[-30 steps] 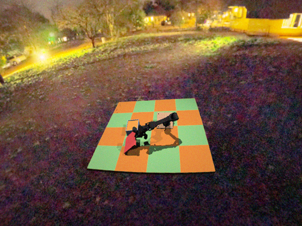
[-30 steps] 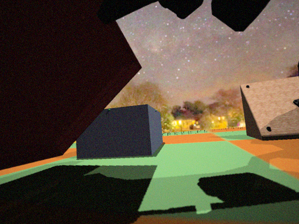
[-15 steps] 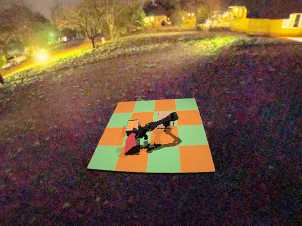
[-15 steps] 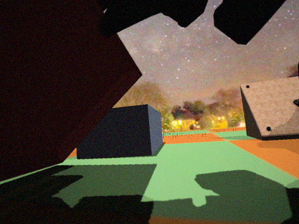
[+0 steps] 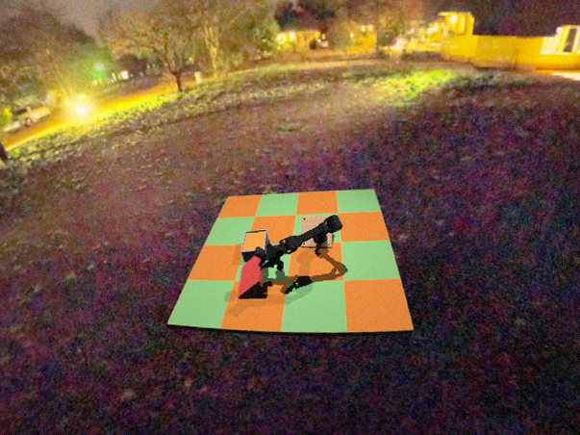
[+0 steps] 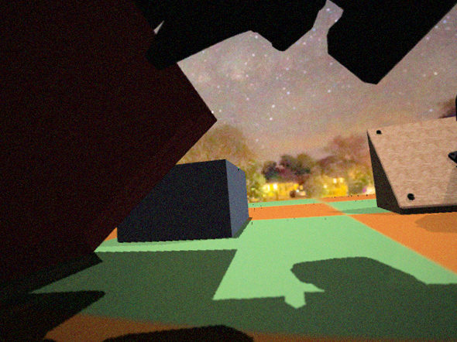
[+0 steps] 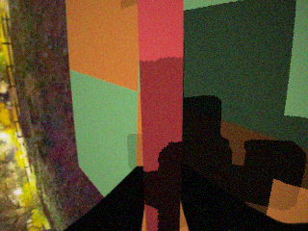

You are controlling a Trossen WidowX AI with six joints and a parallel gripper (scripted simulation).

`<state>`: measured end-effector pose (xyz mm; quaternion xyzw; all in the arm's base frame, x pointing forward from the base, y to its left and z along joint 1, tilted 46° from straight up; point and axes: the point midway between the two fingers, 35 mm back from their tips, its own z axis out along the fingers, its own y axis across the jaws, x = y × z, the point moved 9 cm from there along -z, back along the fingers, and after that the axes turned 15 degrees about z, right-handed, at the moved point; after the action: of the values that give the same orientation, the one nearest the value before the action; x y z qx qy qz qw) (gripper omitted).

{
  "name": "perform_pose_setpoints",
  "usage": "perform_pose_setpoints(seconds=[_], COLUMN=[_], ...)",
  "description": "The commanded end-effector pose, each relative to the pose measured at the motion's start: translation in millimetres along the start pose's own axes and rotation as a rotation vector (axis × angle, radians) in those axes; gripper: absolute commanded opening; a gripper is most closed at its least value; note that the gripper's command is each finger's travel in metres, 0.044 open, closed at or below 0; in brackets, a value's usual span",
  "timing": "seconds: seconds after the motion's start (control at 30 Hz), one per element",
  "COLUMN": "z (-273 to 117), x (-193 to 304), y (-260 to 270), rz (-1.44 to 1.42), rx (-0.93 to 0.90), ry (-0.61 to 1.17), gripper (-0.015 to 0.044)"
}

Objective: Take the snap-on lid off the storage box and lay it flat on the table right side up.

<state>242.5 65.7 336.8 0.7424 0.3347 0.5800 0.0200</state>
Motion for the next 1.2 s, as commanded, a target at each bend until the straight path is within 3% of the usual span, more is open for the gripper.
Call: perform_pose_setpoints(seconds=[0.0, 1.17], z=[3.3, 21.0], x=[-1.6, -7.1], y=[-3.0, -23.6], rz=[0.006, 0.008], rx=[0.002, 0.002], ry=[-0.004, -0.002], gripper=[0.0, 0.0])
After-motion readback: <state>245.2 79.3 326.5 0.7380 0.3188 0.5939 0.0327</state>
